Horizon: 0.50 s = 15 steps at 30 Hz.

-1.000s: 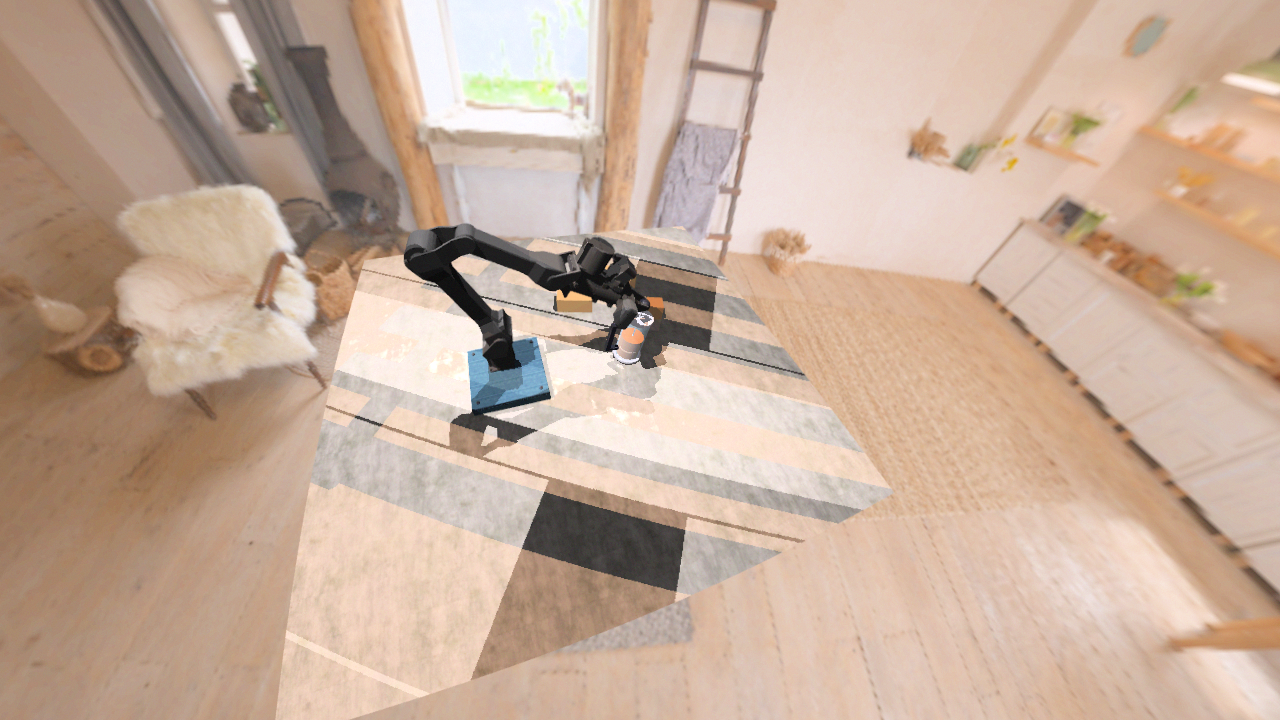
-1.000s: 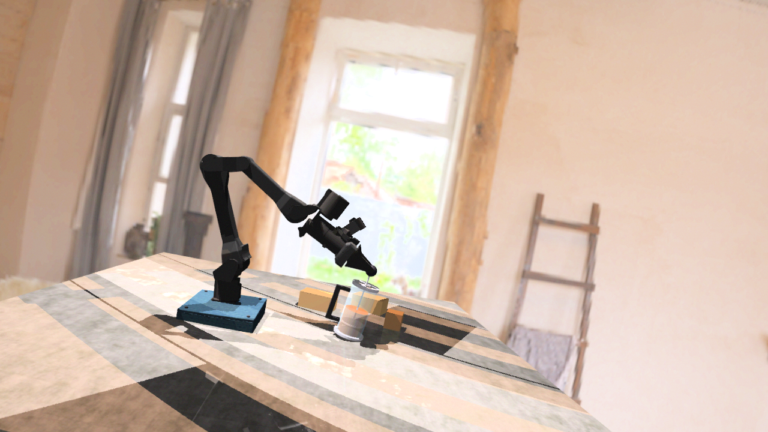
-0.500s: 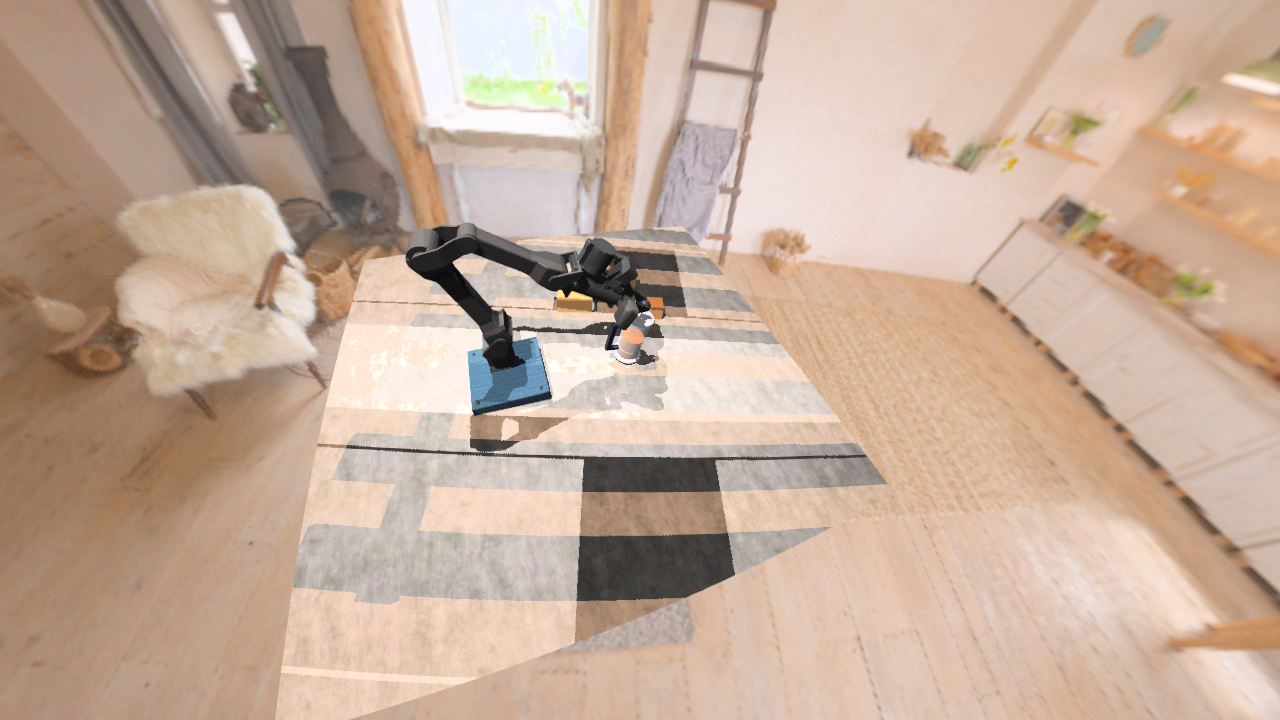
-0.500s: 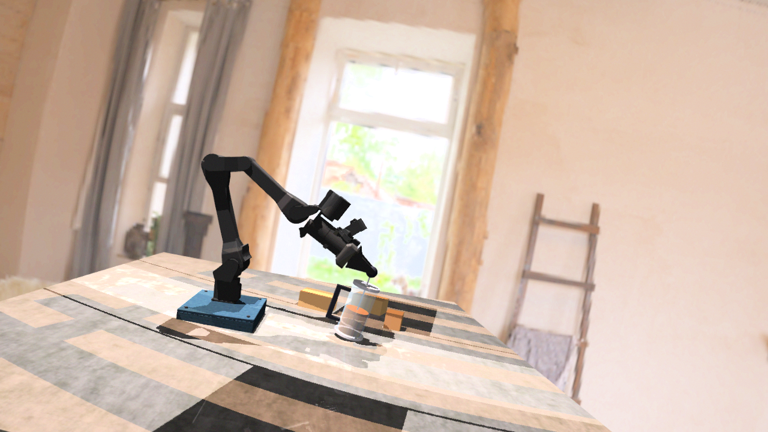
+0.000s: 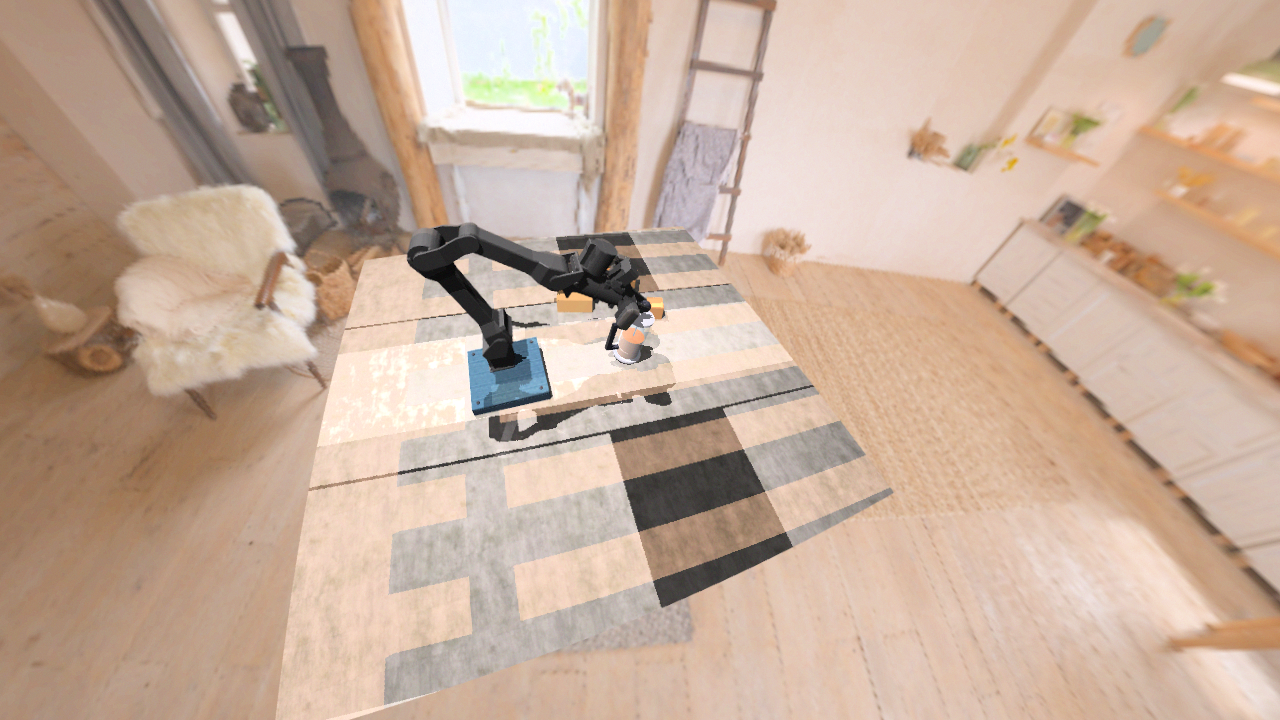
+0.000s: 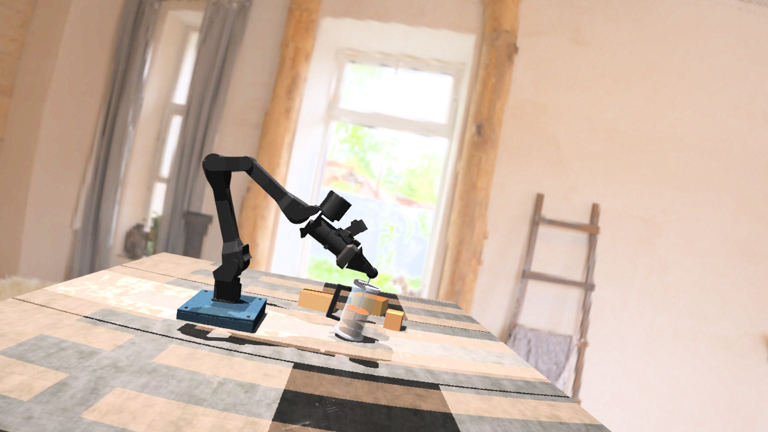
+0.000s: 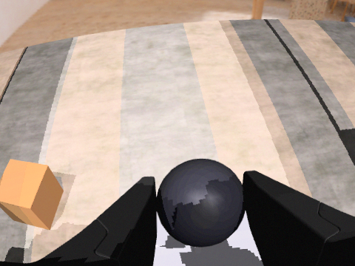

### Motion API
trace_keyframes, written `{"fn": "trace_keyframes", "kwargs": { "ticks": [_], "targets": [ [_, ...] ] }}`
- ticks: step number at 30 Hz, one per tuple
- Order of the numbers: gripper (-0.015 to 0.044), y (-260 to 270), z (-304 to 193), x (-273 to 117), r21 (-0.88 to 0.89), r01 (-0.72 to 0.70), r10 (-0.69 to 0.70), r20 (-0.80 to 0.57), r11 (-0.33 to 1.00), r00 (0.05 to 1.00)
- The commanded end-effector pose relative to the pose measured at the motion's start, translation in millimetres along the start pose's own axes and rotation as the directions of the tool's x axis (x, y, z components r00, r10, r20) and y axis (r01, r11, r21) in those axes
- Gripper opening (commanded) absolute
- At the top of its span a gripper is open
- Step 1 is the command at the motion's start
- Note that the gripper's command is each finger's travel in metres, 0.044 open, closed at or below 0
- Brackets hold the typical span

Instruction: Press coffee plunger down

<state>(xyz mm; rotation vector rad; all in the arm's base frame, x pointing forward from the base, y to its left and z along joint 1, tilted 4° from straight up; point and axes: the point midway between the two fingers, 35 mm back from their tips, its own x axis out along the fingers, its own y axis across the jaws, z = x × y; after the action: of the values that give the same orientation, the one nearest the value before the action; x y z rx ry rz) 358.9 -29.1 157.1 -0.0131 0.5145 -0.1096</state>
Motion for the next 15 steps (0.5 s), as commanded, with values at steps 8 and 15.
{"fn": "trace_keyframes", "kwargs": {
  "ticks": [8,15],
  "targets": [
    [0.0128,0.1,-5.0,3.9,-0.008,0.001,-0.001,-0.023,1.000,1.000],
    [0.0128,0.1,-4.2,4.5,-0.008,0.001,-0.001,-0.023,1.000,1.000]
  ]
}}
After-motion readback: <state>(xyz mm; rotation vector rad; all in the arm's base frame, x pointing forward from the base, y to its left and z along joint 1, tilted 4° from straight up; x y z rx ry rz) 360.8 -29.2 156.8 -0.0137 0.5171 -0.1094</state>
